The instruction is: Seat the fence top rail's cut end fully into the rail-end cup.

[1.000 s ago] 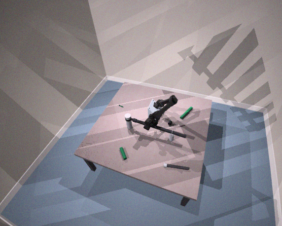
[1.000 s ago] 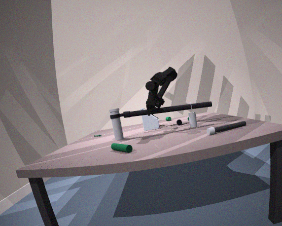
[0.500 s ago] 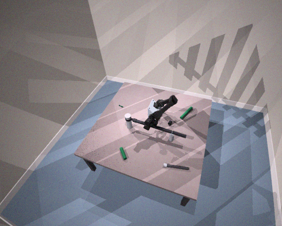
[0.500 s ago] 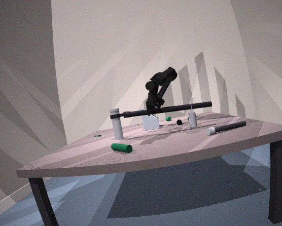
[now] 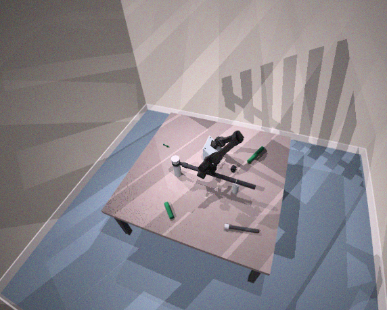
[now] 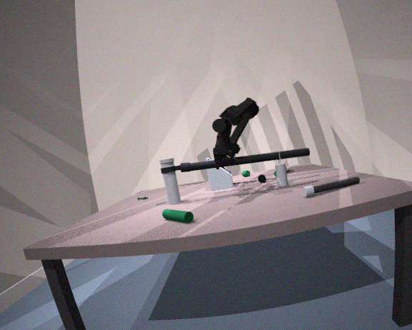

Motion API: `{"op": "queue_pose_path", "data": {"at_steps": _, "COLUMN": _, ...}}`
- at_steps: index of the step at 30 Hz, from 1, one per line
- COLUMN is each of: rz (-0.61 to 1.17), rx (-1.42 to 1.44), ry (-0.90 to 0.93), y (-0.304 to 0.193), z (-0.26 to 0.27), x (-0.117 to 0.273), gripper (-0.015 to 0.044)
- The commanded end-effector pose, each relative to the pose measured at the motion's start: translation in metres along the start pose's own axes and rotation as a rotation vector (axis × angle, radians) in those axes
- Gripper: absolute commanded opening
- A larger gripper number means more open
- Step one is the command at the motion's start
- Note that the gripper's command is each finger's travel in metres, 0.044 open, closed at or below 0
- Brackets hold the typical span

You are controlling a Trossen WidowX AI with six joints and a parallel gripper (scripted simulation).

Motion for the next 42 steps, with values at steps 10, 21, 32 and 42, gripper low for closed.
{"op": "queue_pose_path", "data": {"at_steps": 10, "rz": 0.000, "rx": 0.000, "ry": 0.000, "y": 0.000, "z": 0.000, "x": 0.000, "gripper": 0.0000}}
{"op": "queue_pose_path", "data": {"at_steps": 21, "rz": 0.001, "rx": 0.000, "ry": 0.000, "y": -0.007, "z": 0.001, "x": -0.001, "gripper": 0.0000}}
{"op": "queue_pose_path", "data": {"at_steps": 32, "rz": 0.001, "rx": 0.000, "ry": 0.000, "y": -0.014, "z": 0.002, "x": 0.001, "gripper": 0.0000}}
{"op": "queue_pose_path", "data": {"at_steps": 42, "rz": 0.001, "rx": 0.000, "ry": 0.000, "y": -0.020, "z": 0.003, "x": 0.001, "gripper": 0.0000}}
Point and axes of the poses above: the point midway between the two fingers, 35 mm back from their tips, its own x axis back along the fingers, its own z axis across the jaws, y = z × x, the point moved 10 cm from there along x, back along the fingers, and after that the axes turned 6 degrees about x, right-handed, at the moved point
